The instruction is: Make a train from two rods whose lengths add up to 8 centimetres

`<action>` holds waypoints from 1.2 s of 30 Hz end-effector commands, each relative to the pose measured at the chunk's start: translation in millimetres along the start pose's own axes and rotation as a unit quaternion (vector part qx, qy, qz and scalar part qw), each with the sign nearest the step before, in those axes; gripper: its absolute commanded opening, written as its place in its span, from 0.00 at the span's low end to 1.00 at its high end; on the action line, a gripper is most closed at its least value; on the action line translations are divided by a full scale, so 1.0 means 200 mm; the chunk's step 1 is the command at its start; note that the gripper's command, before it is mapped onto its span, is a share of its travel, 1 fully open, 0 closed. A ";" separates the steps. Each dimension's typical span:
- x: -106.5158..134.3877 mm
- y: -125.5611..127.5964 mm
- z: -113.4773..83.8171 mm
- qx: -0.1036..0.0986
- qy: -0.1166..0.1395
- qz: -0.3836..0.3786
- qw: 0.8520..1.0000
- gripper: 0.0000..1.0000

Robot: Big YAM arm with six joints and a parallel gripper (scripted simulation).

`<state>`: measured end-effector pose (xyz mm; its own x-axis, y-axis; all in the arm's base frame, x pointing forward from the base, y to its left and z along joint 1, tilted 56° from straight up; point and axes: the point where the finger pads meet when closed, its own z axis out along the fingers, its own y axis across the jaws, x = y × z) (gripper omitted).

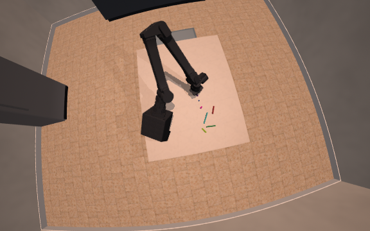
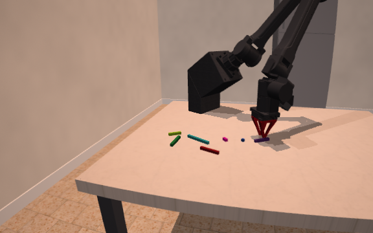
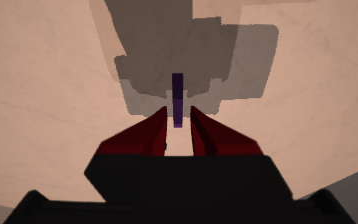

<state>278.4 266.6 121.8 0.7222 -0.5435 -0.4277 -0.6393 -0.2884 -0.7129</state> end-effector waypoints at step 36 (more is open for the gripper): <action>0.03 -0.01 0.01 0.001 0.000 -0.002 1.000 0.23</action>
<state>279.9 265.5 119.5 0.7222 -0.5429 -0.4285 -0.6401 -0.2897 -0.7116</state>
